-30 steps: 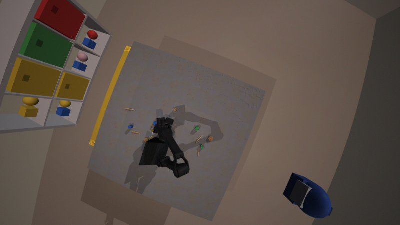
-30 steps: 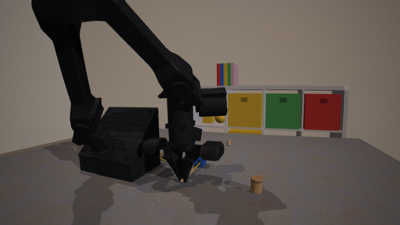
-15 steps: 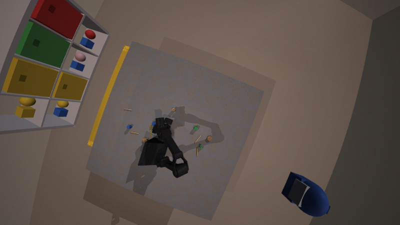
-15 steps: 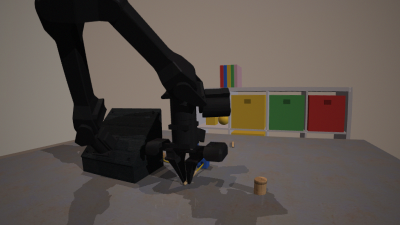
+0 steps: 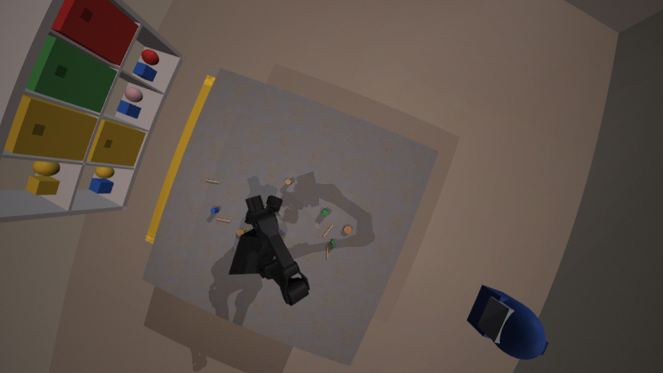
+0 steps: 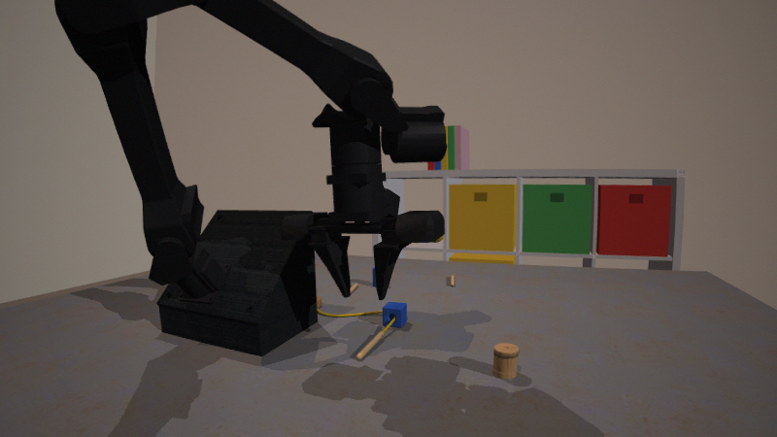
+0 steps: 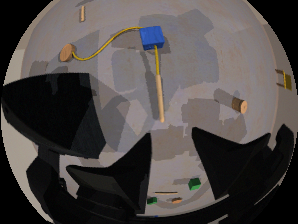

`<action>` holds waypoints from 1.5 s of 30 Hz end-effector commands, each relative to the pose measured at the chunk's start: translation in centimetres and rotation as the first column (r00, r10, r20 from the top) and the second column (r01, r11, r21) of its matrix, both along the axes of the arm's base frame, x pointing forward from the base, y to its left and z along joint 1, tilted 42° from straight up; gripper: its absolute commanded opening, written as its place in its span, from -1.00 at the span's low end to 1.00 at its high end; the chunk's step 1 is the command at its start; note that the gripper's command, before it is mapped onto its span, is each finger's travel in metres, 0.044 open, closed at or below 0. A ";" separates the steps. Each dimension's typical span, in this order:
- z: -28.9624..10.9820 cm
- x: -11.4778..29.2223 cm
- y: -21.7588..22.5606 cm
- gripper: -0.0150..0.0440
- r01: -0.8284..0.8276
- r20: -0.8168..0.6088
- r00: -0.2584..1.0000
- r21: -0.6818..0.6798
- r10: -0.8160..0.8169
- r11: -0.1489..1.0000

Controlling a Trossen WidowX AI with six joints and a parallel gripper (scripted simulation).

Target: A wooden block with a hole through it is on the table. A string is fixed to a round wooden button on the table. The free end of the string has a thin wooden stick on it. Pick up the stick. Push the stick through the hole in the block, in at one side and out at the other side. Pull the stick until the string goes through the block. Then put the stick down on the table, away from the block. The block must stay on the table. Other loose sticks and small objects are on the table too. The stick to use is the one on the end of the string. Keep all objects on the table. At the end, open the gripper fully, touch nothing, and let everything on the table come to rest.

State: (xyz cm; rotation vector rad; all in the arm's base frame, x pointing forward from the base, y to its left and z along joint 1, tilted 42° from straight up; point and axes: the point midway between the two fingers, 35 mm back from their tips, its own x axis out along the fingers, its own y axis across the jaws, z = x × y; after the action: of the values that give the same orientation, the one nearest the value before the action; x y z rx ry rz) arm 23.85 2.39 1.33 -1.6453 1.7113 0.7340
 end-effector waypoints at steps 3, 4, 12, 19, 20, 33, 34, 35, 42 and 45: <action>0.1 -0.1 0.0 0.40 0.002 -0.004 1.000 -0.002 -0.002 1.000; 0.1 -0.1 0.0 0.49 0.002 -0.004 1.000 -0.002 -0.002 1.000; 2.4 0.0 2.0 1.00 0.005 -0.005 1.000 -0.001 -0.005 1.000; 2.0 0.0 1.7 1.00 -0.003 -0.006 1.000 -0.005 0.003 1.000; 2.0 0.0 1.7 1.00 -0.003 -0.007 1.000 -0.005 0.003 1.000; 2.1 0.0 1.7 1.00 -0.002 -0.007 1.000 -0.006 0.002 1.000; 2.1 0.0 1.7 1.00 -0.002 -0.007 1.000 -0.006 0.002 1.000; 2.1 0.0 1.7 1.00 -0.002 -0.007 1.000 -0.006 0.002 1.000; 2.1 0.0 1.7 1.00 -0.002 -0.007 1.000 -0.006 0.002 1.000; 2.1 0.0 1.7 1.00 -0.002 -0.007 1.000 -0.006 0.002 1.000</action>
State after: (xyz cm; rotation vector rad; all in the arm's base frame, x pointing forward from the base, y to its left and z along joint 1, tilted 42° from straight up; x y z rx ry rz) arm 23.82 4.13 3.42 -1.6497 1.7185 0.7371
